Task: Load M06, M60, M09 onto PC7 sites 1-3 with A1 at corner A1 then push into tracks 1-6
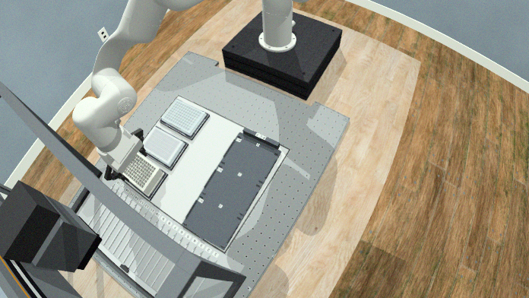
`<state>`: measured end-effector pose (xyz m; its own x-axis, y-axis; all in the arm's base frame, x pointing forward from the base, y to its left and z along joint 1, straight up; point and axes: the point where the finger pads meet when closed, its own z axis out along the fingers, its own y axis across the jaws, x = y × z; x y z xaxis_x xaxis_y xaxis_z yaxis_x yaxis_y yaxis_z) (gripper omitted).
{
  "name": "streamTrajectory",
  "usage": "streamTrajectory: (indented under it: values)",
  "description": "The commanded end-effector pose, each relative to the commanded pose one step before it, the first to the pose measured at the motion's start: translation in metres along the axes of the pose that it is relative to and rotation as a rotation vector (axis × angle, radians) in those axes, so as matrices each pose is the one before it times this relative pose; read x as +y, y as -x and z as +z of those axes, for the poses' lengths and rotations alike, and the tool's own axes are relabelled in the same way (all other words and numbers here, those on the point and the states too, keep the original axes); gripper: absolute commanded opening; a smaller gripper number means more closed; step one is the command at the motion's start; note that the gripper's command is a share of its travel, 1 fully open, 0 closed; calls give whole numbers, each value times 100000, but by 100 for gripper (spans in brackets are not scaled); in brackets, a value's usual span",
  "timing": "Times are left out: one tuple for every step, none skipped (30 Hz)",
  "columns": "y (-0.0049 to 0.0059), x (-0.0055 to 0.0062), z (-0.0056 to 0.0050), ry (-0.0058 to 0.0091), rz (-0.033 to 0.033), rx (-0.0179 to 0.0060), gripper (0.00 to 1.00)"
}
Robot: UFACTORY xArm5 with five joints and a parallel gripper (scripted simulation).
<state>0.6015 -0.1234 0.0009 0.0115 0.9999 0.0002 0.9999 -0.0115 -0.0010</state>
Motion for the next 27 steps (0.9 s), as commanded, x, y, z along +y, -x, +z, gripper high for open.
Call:
streamTrajectory:
  values:
    - [30,164,91,587,0,480,100]
    - [0,0,0,0,0,0,100]
    - [0,0,0,0,0,0,100]
    - [0,0,67,0,0,0,100]
    - [0,0,67,0,0,0,100]
    - [0,0,67,0,0,0,100]
    - [0,0,67,0,0,0,100]
    - [0,0,67,0,0,0,100]
    - [0,0,67,0,0,0,100]
    - [0,0,67,0,0,0,100]
    - [0,0,67,0,0,0,100]
    - [0,0,67,0,0,0,100]
    - [0,0,67,0,0,0,100]
    - [0,0,67,0,0,0,100]
    - [0,0,67,0,0,0,100]
    - [0,0,67,0,0,0,100]
    - [0,0,67,0,0,0,100]
    - [0,0,67,0,0,0,100]
    - [0,0,0,0,0,0,100]
    - [0,0,0,0,0,0,100]
    - [0,0,67,0,0,0,100]
    - [0,0,67,0,0,0,100]
    - [0,0,67,0,0,0,100]
    - [0,0,67,0,0,0,100]
    - [0,0,67,0,0,0,100]
    - [0,0,67,0,0,0,100]
    - [0,0,67,0,0,0,100]
